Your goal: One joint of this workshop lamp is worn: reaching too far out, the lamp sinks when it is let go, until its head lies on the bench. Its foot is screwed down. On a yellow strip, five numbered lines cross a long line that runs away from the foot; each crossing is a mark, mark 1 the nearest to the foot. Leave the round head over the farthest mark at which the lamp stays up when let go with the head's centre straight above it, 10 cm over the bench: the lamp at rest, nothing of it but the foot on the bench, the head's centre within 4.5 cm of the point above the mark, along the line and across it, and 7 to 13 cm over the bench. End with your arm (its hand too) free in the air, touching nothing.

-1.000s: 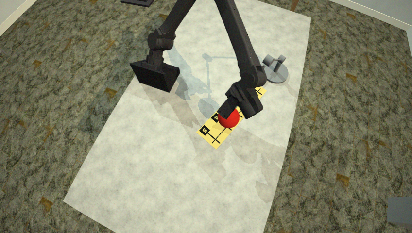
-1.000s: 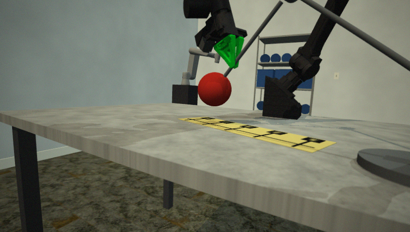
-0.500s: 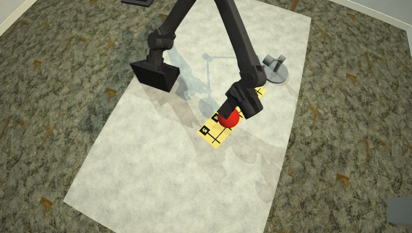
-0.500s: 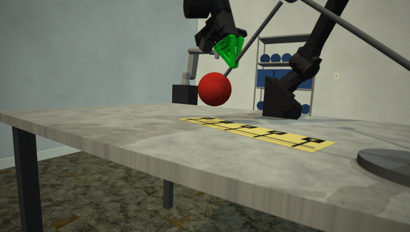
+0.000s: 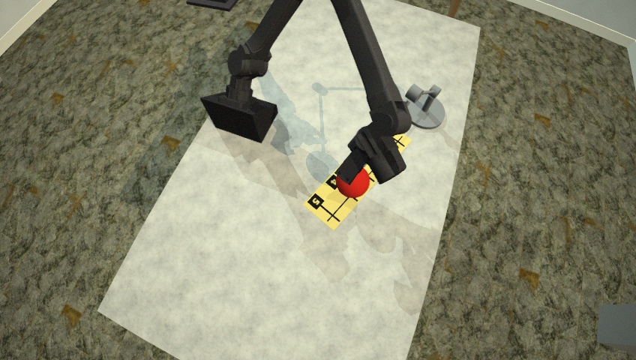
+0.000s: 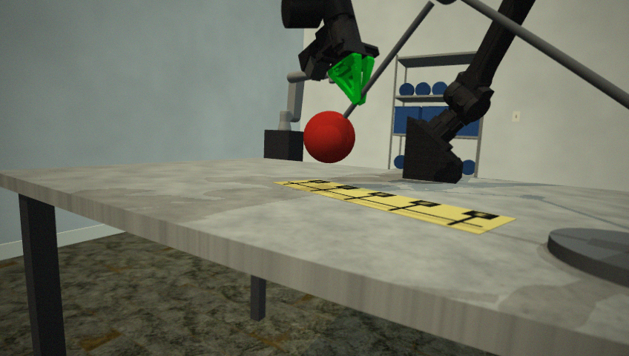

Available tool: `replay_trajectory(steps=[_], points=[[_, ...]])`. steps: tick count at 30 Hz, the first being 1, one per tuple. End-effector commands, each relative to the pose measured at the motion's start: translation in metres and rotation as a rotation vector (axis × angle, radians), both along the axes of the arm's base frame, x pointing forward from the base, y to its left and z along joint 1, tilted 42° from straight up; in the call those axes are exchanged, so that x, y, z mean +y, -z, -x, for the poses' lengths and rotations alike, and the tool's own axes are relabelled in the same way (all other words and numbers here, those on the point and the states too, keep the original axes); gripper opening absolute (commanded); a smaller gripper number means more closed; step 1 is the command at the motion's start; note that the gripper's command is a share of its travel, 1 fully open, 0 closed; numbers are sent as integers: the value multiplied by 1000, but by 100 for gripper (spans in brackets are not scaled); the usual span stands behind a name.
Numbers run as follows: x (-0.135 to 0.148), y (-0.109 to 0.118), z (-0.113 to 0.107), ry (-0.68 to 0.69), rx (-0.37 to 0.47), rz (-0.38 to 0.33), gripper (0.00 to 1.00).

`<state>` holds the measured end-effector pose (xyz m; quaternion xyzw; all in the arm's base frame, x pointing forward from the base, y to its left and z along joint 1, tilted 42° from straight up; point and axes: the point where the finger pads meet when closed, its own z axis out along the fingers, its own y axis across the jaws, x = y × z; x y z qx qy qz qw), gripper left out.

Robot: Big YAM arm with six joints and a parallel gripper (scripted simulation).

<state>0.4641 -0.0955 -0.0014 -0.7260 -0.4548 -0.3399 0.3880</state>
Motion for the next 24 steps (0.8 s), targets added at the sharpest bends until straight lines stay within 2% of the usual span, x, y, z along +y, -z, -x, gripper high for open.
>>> replay_trajectory(steps=[1, 10, 24], points=[[-10, 8, 3, 10, -5, 11, 0], [-21, 25, 9, 14, -13, 22, 0], [-19, 28, 9, 7, -17, 13, 0]])
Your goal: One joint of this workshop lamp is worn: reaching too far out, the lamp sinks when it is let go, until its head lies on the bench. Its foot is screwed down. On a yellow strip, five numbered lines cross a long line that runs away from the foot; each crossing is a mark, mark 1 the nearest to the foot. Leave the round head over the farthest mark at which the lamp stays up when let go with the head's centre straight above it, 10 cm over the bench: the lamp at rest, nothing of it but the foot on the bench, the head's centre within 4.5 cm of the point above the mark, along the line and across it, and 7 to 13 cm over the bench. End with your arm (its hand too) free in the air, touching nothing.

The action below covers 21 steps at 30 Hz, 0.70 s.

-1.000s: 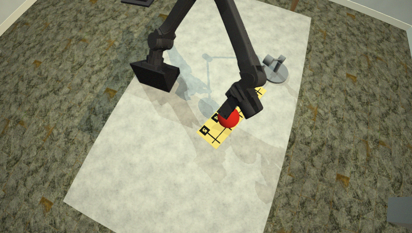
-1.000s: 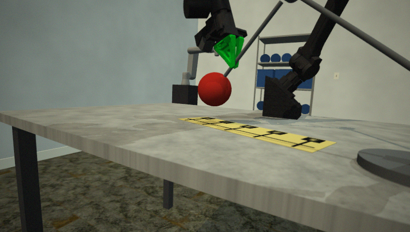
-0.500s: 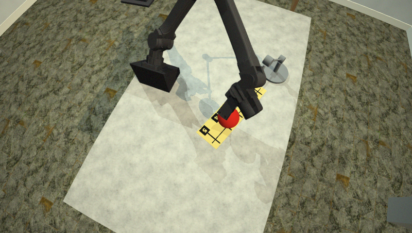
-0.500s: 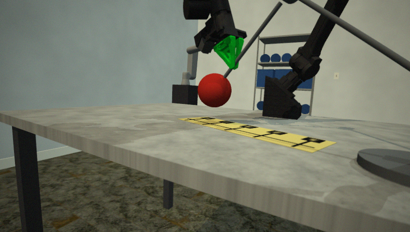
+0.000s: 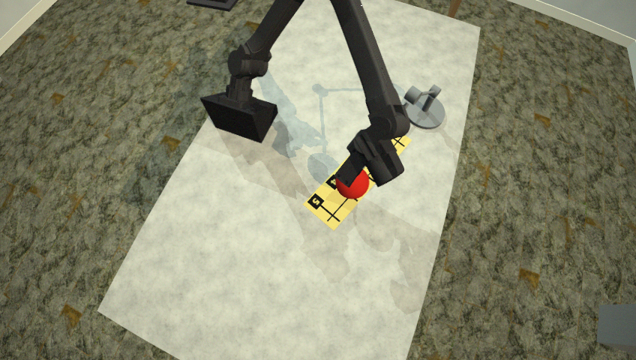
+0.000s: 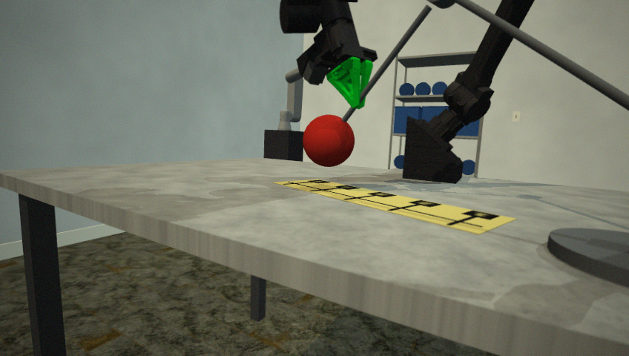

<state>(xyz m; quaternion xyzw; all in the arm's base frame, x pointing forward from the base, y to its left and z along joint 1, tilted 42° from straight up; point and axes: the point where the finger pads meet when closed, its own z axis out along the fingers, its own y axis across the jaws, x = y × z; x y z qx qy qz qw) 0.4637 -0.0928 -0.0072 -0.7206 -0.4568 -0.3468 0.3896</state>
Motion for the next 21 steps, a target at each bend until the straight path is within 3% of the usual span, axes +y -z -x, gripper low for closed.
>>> replay_trajectory(steps=[1, 21], points=[[-22, 23, 8, 10, -3, 24, 0], [-20, 29, 9, 6, -7, 13, 0]])
